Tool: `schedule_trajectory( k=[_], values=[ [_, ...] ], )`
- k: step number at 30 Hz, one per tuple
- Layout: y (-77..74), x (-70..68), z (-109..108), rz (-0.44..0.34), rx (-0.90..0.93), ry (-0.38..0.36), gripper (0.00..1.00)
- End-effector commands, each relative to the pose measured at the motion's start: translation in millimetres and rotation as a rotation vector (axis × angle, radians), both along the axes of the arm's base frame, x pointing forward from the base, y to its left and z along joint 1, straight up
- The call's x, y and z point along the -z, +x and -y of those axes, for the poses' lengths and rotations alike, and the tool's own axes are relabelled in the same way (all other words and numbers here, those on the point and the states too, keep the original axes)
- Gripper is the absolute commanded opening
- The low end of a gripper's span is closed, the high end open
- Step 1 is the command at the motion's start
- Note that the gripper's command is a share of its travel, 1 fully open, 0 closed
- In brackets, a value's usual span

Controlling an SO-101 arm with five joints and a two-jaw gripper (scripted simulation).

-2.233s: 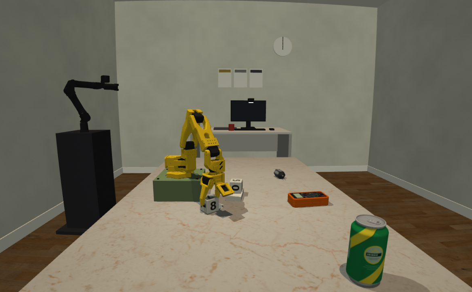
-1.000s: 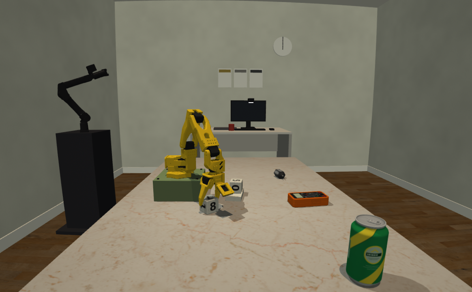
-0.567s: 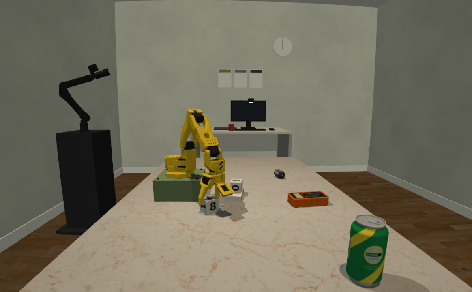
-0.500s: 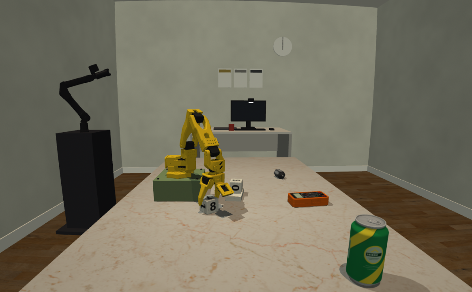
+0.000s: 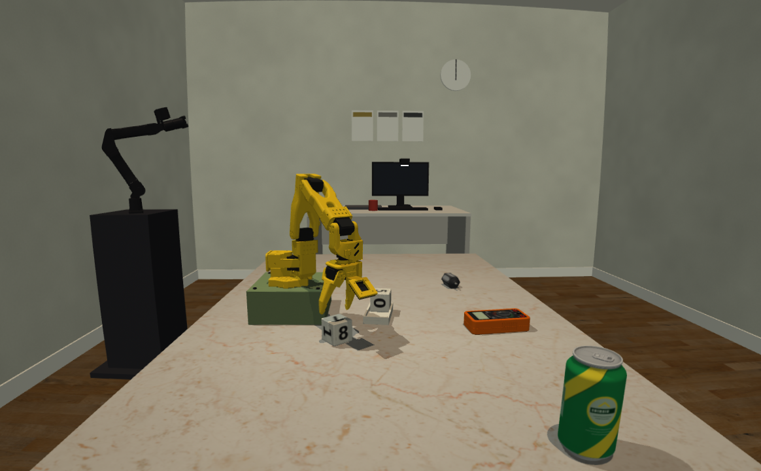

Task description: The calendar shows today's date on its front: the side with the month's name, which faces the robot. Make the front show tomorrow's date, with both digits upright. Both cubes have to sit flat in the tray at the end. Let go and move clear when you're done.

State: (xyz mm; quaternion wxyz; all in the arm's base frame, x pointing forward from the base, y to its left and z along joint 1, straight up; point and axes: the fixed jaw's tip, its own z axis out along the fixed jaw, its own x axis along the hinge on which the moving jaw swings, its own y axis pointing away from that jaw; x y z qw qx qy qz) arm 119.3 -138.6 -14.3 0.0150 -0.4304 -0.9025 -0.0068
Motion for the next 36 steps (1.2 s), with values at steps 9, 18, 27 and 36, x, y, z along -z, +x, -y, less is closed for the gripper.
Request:
schedule_trajectory(
  k=[9,18,27,36],
  values=[
    [-0.5,-22.4,1,0.011,-0.002,-0.012,0.36],
    [-0.5,-22.4,1,0.011,-0.002,-0.012,0.36],
    [-0.5,-22.4,1,0.011,-0.002,-0.012,0.36],
    [3.5,-31.9,7,0.049,-0.002,-0.06,0.36]
  ],
)
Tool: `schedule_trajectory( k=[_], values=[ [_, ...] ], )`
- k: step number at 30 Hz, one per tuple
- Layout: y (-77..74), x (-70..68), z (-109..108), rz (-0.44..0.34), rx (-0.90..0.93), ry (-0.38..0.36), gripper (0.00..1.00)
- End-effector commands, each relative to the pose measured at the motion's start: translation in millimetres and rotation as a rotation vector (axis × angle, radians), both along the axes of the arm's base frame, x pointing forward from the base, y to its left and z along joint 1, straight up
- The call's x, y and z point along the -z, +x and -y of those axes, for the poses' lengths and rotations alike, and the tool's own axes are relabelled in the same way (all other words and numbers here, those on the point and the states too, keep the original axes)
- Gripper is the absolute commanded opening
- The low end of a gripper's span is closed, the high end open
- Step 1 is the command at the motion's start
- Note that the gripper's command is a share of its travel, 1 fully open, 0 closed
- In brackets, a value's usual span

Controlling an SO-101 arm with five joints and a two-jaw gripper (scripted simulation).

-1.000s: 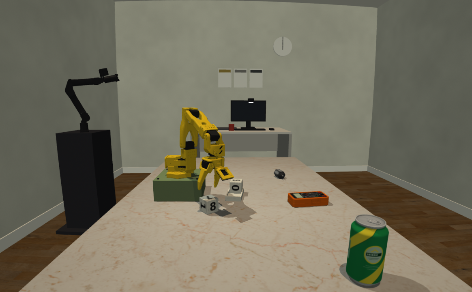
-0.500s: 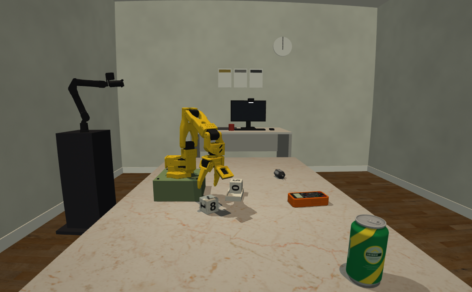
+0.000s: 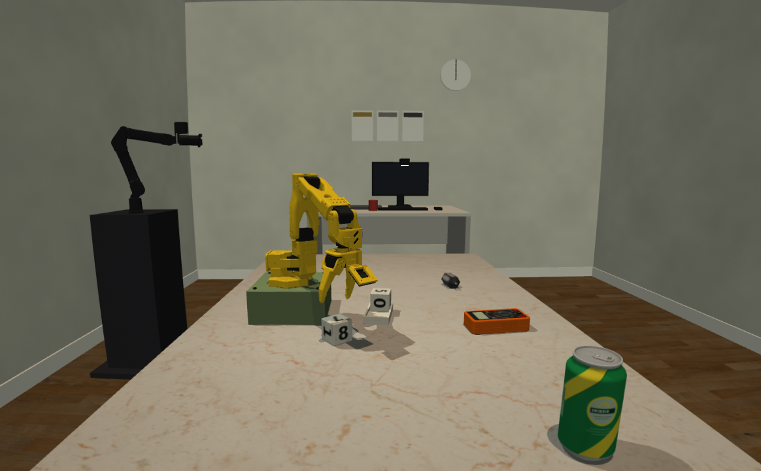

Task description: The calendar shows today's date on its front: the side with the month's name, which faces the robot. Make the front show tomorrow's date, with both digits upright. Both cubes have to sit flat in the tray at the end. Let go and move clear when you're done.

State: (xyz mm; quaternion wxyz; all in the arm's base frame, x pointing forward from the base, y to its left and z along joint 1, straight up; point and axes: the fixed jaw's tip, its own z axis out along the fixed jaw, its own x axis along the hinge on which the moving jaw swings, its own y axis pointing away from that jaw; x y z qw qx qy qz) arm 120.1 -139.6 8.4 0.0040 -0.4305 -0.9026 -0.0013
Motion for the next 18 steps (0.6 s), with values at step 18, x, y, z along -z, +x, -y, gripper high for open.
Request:
schedule_trajectory(
  k=[18],
  values=[
    [19.4,-81.3,27,0.285,-0.003,-0.365,0.35]
  ],
)
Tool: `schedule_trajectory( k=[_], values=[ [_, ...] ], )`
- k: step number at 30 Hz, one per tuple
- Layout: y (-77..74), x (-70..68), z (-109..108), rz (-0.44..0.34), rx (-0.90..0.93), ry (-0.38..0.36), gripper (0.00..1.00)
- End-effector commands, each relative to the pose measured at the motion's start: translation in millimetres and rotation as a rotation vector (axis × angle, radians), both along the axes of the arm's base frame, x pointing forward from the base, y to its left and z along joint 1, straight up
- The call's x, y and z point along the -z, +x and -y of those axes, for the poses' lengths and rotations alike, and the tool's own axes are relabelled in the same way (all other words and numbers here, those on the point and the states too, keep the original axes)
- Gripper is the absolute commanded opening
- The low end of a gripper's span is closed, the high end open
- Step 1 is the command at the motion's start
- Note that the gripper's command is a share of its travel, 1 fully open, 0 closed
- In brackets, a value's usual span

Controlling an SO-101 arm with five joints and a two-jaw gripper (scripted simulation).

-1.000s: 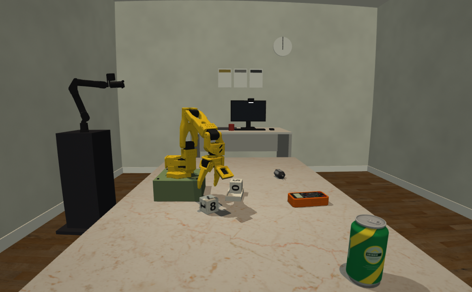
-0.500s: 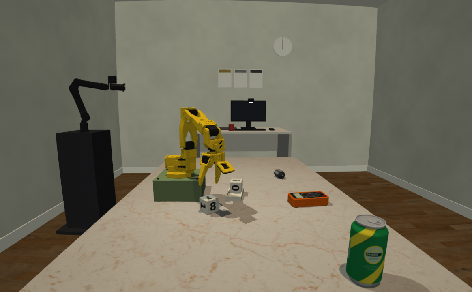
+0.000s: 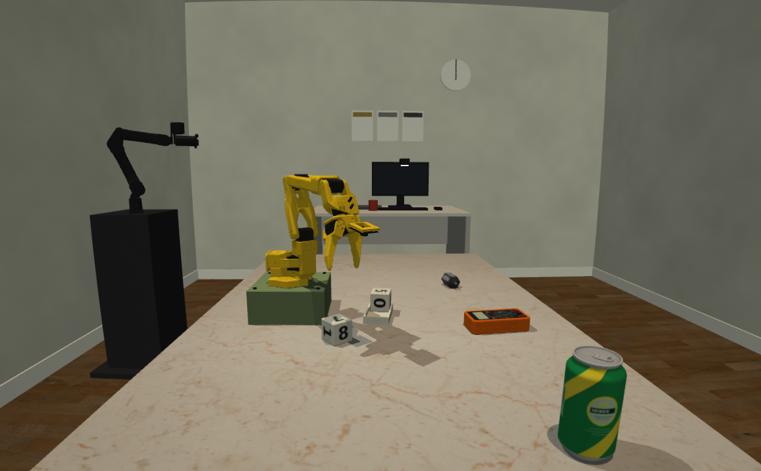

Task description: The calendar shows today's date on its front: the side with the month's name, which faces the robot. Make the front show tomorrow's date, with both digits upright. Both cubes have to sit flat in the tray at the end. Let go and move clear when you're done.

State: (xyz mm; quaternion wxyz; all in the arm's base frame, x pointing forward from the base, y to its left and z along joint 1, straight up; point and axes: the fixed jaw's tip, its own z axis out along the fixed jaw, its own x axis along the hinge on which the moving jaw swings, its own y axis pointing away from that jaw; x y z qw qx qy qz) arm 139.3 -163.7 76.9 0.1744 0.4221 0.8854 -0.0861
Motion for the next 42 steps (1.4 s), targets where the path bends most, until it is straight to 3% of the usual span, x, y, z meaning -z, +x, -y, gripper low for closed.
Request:
schedule_trajectory(
  k=[1,25,42],
  values=[
    [0.5,-14.9,3,0.043,-0.001,-0.06,0.35],
    [-0.8,-16.1,4,0.021,-0.084,-0.1,0.35],
    [-8.6,-6.3,4,-0.127,-0.453,-0.209,0.35]
  ],
)
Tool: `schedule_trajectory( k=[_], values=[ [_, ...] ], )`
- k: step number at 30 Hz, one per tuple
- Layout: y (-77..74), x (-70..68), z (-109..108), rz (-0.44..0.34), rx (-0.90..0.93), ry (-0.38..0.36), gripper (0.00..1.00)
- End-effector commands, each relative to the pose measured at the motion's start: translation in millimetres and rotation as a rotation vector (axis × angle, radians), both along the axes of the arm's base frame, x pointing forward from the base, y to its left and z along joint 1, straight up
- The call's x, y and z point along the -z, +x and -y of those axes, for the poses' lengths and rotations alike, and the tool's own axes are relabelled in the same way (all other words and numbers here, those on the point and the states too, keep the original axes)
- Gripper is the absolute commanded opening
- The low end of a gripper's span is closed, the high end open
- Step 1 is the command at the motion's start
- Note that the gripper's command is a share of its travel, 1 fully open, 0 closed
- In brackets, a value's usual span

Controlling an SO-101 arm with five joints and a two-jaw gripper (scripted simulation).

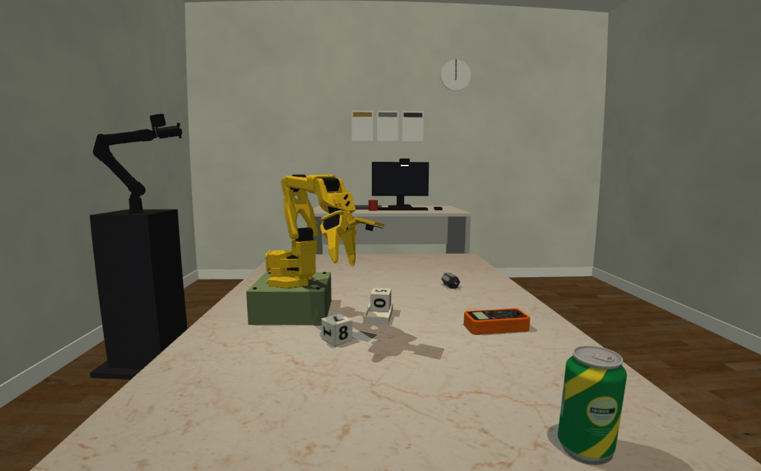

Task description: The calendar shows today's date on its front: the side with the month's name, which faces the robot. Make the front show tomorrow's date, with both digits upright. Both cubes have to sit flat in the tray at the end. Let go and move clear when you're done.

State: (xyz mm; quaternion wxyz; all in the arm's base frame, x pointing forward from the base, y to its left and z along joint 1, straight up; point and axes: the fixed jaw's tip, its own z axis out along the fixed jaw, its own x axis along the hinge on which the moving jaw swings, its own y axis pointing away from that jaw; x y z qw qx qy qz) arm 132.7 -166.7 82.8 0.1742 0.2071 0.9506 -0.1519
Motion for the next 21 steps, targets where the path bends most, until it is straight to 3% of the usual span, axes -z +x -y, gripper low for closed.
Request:
schedule_trajectory(
  k=[1,15,21],
  values=[
    [-2.8,0.5,1,-0.023,-0.069,-0.038,0.35],
    [-14.2,12.8,3,-0.236,-0.546,-0.188,0.35],
    [-17.2,15.7,3,-0.292,-0.668,-0.225,0.35]
  ],
)
